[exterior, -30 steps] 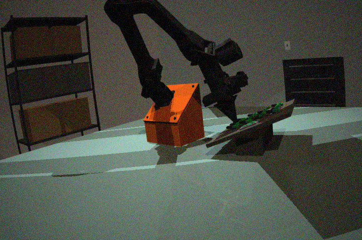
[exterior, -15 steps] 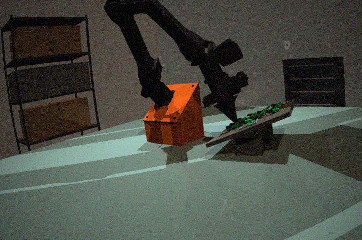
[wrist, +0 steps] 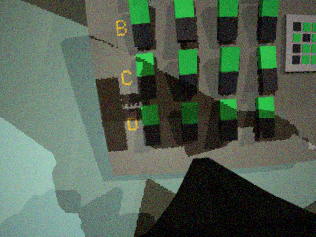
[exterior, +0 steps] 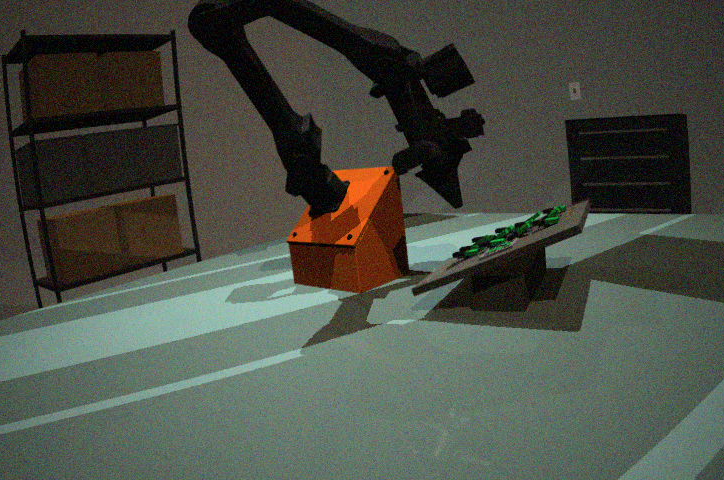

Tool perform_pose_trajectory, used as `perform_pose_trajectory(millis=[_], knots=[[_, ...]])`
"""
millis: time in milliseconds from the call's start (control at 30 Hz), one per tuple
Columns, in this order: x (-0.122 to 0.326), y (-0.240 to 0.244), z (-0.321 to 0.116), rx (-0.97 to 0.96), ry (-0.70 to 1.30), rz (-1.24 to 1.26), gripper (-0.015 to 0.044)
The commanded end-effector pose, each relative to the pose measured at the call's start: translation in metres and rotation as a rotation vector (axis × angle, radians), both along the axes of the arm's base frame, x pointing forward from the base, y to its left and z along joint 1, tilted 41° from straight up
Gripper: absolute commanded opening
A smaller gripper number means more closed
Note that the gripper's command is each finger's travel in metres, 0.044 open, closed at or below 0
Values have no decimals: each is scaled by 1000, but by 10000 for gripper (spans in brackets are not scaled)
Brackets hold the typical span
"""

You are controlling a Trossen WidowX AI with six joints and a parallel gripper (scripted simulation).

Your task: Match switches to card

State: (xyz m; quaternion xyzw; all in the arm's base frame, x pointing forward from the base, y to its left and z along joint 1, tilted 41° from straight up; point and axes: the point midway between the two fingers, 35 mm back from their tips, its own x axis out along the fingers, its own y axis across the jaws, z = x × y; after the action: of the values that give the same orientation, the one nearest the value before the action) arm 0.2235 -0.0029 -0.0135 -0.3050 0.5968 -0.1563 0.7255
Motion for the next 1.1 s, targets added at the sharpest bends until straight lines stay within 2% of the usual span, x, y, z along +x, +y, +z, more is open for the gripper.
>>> perform_pose_trajectory(millis=[0,267,433,1067], knots=[[-4,3,7,-3,7,-8,0],[0,-22,27,-5,7,-8,0],[7,-42,2,-2,-12,7,0],[11,-54,-14,-3,-14,8,0]])
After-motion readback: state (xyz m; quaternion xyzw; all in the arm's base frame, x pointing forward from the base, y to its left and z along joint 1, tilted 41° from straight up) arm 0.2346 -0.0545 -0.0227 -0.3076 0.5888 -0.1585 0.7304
